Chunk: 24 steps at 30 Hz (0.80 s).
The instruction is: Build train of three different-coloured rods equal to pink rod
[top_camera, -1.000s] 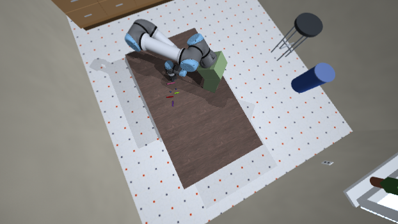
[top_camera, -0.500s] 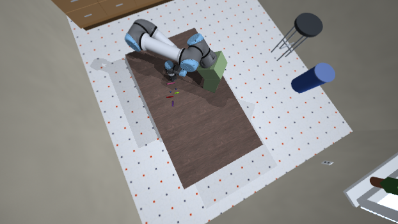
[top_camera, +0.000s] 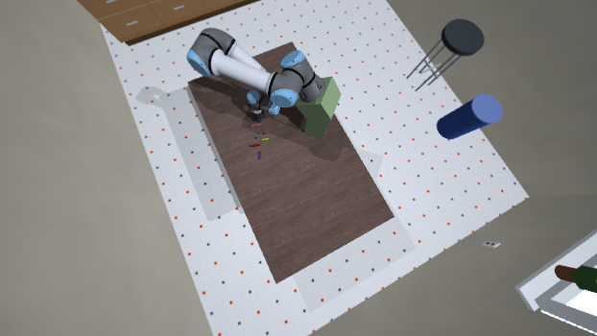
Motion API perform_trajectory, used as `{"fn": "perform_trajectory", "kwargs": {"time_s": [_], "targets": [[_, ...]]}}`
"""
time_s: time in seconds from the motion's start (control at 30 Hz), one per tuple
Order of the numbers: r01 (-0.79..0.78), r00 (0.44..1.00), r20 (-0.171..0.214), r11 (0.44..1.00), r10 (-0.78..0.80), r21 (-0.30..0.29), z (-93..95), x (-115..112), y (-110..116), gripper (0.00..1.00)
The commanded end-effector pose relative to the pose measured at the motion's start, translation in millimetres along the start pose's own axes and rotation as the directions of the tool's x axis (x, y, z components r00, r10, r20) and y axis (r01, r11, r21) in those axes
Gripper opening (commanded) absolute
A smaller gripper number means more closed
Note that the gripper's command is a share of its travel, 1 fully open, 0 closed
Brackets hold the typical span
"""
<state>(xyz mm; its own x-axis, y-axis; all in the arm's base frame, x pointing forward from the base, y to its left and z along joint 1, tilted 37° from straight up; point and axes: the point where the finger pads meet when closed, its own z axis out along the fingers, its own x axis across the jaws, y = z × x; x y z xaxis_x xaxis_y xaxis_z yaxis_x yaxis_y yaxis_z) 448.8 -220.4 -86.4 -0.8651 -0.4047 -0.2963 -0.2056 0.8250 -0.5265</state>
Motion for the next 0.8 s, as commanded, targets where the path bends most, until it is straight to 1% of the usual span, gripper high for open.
{"fn": "perform_trajectory", "kwargs": {"time_s": [0.0,0.1,0.17,0.47,0.6,0.67,0.77], "targets": [[0.000,1.000,0.001,1.000,0.000,0.001,-9.6,-0.3,-0.2,0.24],[0.000,1.000,0.001,1.000,0.000,0.001,-20.7,-0.3,-0.2,0.24],[0.000,1.000,0.001,1.000,0.000,0.001,-20.7,-0.3,-0.2,0.24],[0.000,1.000,0.001,1.000,0.000,0.001,-62.1,-0.3,-0.2,0.24],[0.000,1.000,0.001,1.000,0.000,0.001,-77.6,-0.3,-0.2,0.24],[0.000,1.000,0.001,1.000,0.000,0.001,-83.7,-0.3,-0.2,0.24],[0.000,1.000,0.001,1.000,0.000,0.001,-86.3,-0.3,-0.2,0.24]]}}
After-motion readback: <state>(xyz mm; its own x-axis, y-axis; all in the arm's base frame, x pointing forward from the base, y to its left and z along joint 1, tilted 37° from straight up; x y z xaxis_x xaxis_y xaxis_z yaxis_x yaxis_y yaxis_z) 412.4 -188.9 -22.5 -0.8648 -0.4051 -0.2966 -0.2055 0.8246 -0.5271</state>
